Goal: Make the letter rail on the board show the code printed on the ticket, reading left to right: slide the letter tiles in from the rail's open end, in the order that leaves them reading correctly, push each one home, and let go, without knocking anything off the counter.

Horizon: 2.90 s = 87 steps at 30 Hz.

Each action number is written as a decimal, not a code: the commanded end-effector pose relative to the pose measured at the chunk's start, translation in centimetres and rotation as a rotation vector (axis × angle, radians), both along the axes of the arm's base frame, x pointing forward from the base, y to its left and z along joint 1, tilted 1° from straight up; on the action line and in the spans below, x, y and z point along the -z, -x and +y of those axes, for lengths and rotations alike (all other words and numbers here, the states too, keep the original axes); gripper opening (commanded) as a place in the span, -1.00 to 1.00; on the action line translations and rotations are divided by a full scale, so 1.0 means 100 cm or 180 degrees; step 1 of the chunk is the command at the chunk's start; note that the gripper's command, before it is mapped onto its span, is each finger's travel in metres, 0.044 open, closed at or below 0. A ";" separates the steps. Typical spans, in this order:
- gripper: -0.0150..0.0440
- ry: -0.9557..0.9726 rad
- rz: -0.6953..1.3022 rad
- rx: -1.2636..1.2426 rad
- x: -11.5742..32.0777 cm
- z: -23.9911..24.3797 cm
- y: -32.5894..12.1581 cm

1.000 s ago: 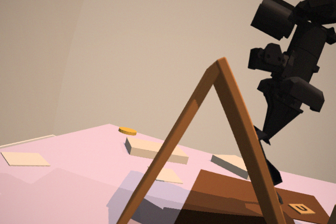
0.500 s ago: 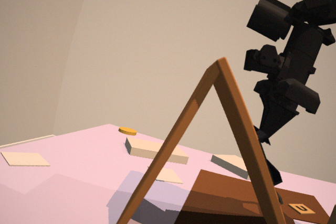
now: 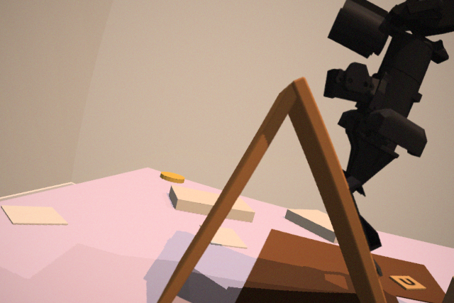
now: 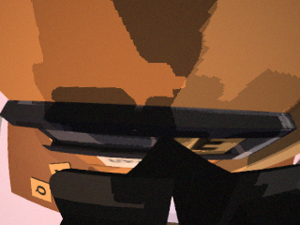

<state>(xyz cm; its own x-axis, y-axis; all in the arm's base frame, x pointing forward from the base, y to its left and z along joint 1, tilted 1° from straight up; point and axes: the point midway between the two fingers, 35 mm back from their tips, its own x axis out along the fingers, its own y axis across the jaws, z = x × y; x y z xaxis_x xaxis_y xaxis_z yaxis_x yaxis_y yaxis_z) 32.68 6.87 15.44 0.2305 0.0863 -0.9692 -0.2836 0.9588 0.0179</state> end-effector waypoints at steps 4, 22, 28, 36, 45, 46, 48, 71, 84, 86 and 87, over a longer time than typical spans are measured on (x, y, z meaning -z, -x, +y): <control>-0.49 0.0007 -0.0011 0.0018 0.000 0.000 -0.001; -0.49 0.0009 -0.0011 0.0018 0.000 -0.007 -0.002; -0.49 0.0009 -0.0011 0.0018 0.000 -0.009 -0.002; -0.49 0.0010 -0.0011 0.0018 0.000 -0.011 -0.003; -0.49 0.0011 -0.0011 0.0018 0.000 -0.014 -0.004; -0.49 0.0011 -0.0011 0.0018 0.000 -0.014 -0.005; -0.49 0.0011 -0.0011 0.0018 0.000 -0.015 -0.005; -0.49 0.0012 -0.0006 0.0018 -0.015 -0.020 0.019; 0.31 0.0010 -0.0566 -0.1915 -0.061 -0.032 0.045; 0.49 0.0064 -0.0781 -0.2395 -0.073 -0.036 0.054; 0.58 0.0103 -0.0898 -0.2626 -0.080 -0.038 0.059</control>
